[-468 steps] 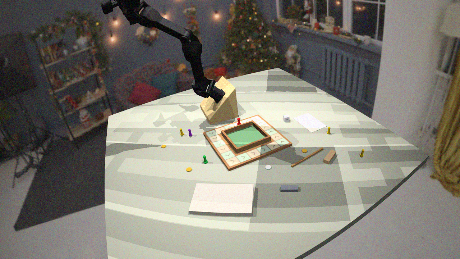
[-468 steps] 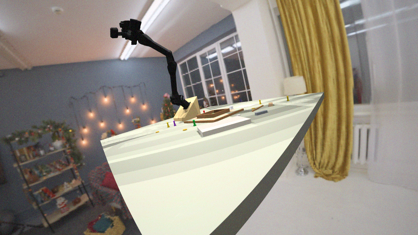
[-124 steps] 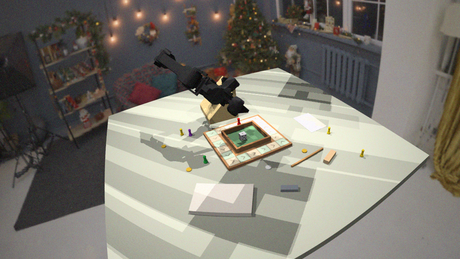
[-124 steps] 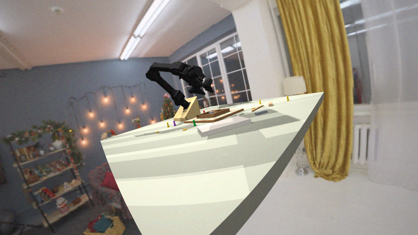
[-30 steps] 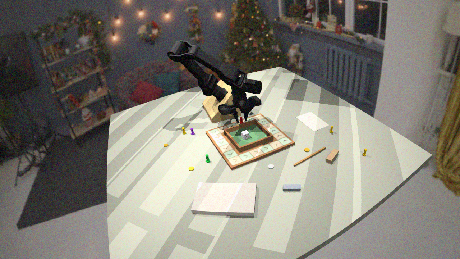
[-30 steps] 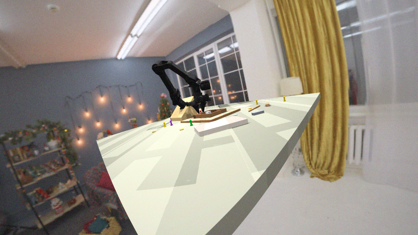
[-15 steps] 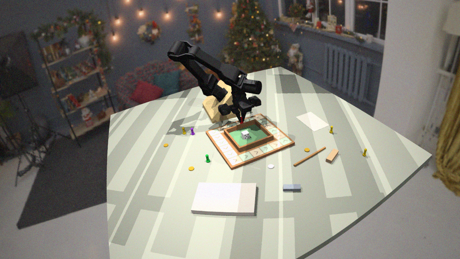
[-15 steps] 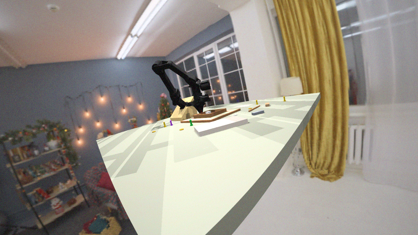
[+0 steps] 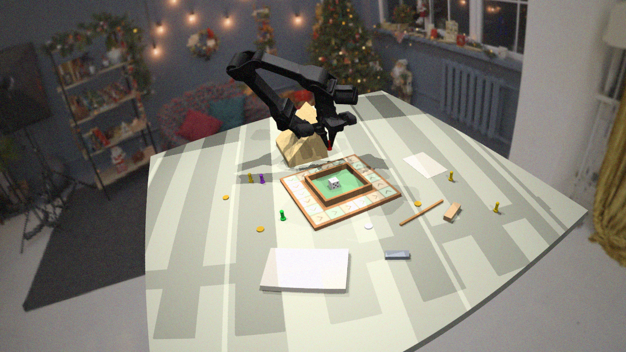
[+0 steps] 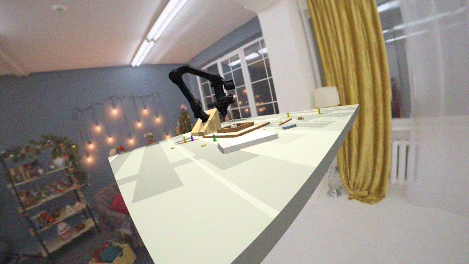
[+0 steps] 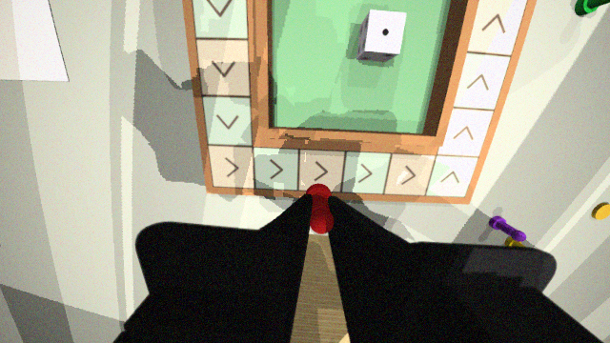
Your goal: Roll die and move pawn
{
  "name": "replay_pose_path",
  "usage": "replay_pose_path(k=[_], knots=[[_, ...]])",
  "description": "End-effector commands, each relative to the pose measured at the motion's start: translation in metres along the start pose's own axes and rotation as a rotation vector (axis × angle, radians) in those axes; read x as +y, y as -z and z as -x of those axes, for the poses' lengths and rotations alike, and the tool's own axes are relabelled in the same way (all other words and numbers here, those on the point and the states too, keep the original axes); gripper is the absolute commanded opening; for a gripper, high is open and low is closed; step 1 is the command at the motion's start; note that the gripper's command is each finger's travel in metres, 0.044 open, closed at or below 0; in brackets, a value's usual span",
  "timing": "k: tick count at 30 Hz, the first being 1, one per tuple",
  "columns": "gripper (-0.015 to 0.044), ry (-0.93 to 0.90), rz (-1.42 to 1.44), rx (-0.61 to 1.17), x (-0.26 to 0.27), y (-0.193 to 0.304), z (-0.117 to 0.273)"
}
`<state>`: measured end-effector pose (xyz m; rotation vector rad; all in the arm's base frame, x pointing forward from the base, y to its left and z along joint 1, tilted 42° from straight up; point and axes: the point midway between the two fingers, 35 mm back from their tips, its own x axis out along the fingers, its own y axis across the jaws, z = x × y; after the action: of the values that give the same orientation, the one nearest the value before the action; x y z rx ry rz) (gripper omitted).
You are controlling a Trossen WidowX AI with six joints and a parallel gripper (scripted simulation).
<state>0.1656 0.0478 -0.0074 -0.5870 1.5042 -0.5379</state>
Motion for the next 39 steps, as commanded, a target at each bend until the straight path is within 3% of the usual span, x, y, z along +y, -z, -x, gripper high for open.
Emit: replay_pose_path(k=[1, 6, 10, 28, 39], knots=[[0.0000, -0.005, -0.008, -0.002, 0.000, 0.001, 0.027], [0.0000, 0.001, -0.009, -0.001, -0.004, 0.007, 0.055], [0.0000, 0.001, -0.009, -0.001, -0.004, 0.007, 0.055], [0.0000, 0.003, -0.009, -0.002, -0.049, 0.004, -0.015], [0.0000, 0.005, -0.010, -0.002, -0.053, 0.005, -0.038]])
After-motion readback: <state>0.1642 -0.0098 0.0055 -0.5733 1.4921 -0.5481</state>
